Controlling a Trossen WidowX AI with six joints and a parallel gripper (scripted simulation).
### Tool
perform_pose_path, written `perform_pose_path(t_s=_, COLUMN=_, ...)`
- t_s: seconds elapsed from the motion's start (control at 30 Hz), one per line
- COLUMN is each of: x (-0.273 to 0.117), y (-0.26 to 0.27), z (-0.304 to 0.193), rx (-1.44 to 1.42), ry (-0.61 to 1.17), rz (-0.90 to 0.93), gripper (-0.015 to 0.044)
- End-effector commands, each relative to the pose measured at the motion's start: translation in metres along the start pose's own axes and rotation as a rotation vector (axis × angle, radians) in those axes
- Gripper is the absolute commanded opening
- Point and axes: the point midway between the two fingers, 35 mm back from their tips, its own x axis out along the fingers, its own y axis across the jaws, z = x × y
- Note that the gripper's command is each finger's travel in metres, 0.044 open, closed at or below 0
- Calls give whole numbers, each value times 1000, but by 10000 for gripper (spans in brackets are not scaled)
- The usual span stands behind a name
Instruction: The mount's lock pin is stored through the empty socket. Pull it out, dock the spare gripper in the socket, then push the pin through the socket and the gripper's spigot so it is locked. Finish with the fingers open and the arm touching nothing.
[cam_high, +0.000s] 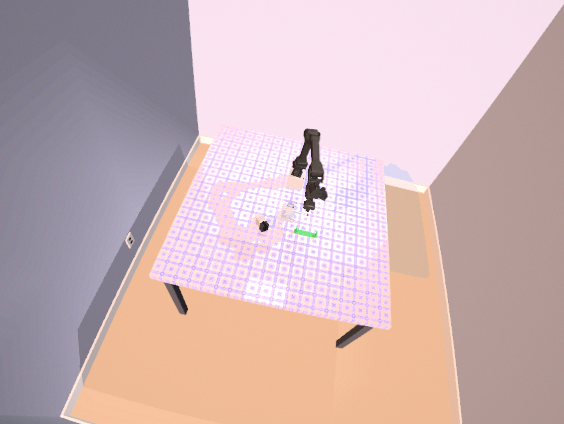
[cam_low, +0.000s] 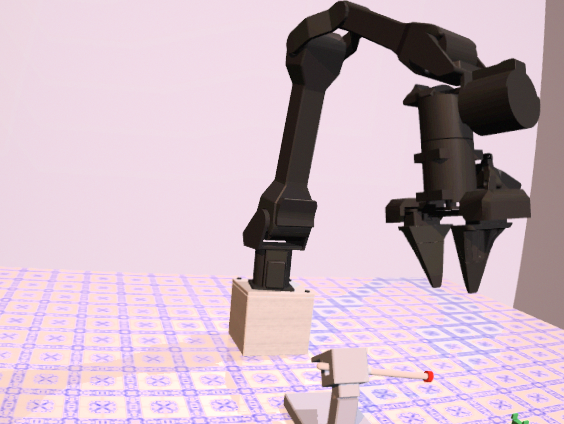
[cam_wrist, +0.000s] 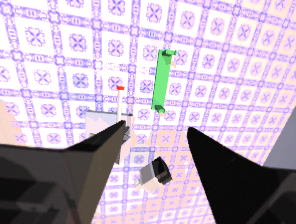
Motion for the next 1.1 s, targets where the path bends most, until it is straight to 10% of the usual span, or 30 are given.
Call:
perform_pose_path(t_s=0.0, x=3, y=47, z=-2, rx=32, ry=83, rz=165, gripper=300)
perform_pose_path(t_s=1.07, x=96, y=54, z=-11, rx=33, ry=88, rz=173, gripper=300)
